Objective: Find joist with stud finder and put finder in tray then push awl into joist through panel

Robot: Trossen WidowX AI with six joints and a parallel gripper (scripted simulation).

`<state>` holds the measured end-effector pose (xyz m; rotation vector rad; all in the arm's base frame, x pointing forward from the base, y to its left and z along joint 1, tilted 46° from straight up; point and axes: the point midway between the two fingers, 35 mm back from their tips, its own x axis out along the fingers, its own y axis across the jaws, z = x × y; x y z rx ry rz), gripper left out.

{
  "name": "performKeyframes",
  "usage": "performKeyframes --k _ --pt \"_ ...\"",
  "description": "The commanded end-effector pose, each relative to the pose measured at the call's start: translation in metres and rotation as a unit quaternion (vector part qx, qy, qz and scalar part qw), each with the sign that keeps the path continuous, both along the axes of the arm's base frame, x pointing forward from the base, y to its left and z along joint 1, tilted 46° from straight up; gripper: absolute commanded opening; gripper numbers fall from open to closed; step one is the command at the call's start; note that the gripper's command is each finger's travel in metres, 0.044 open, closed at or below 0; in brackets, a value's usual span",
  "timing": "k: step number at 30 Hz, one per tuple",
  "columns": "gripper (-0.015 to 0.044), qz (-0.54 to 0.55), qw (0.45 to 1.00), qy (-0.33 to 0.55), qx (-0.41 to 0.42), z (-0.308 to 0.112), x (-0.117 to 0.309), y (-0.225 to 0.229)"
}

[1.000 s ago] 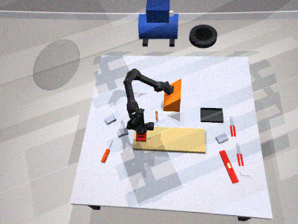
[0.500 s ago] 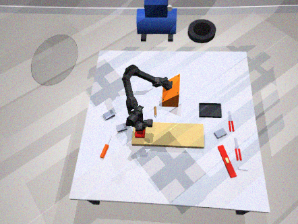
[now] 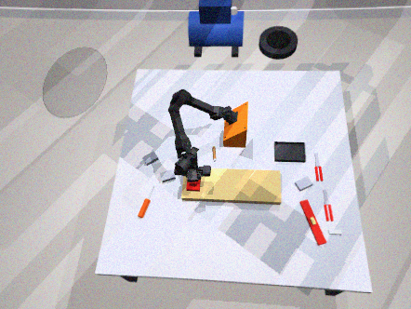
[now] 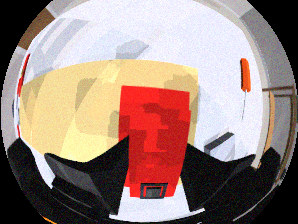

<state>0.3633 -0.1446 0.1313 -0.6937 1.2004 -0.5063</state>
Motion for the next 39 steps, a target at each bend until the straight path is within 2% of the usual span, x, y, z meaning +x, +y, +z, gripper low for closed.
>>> performKeyframes --k 1,39 --pt "0.0 0.004 1.0 0.0 0.002 -0.008 0.001 0.008" --pt "0.0 0.004 1.0 0.001 0.005 -0.1 -0.001 0.097"
